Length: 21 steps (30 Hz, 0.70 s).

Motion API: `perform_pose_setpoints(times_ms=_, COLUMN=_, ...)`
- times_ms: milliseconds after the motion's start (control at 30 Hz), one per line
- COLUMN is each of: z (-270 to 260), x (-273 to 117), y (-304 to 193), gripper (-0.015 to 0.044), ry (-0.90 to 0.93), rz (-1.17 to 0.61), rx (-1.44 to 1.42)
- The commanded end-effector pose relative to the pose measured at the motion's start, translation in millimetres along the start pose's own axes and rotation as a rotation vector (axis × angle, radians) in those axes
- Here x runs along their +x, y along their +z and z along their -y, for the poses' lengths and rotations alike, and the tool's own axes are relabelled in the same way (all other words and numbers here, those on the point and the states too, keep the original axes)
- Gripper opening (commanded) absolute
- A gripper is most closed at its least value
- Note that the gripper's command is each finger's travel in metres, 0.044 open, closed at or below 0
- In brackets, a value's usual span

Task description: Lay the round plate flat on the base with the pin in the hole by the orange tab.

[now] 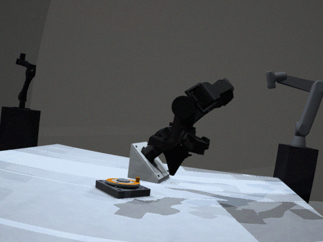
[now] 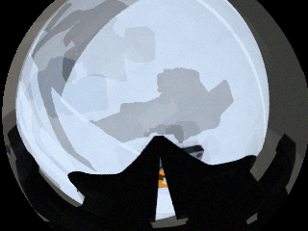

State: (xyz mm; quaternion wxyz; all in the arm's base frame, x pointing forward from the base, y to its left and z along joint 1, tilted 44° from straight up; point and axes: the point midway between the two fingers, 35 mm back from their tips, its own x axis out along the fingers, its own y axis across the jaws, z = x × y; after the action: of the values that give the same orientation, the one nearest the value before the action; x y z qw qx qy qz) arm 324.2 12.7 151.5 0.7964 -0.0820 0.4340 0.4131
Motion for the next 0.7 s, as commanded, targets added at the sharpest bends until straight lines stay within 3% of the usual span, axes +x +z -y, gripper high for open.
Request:
perform_pose_setpoints(times_ms=0, z=8.3, x=1.2, y=-46.9, gripper=0.0, ry=0.026, rz=-0.028, rx=0.299)
perform_pose_setpoints(times_ms=167, z=5.2, x=-1.3, y=-129.6, gripper=0.0, ry=0.084, rz=-0.044, rx=0.9)
perform_pose_setpoints(times_ms=533, z=1.7, x=-0.7, y=-143.8, gripper=0.0, ry=0.096, rz=-0.043, rx=0.982)
perform_pose_setpoints(times_ms=667, z=1.1, x=15.9, y=-143.8, gripper=0.0, ry=0.094, rz=-0.043, rx=0.982)
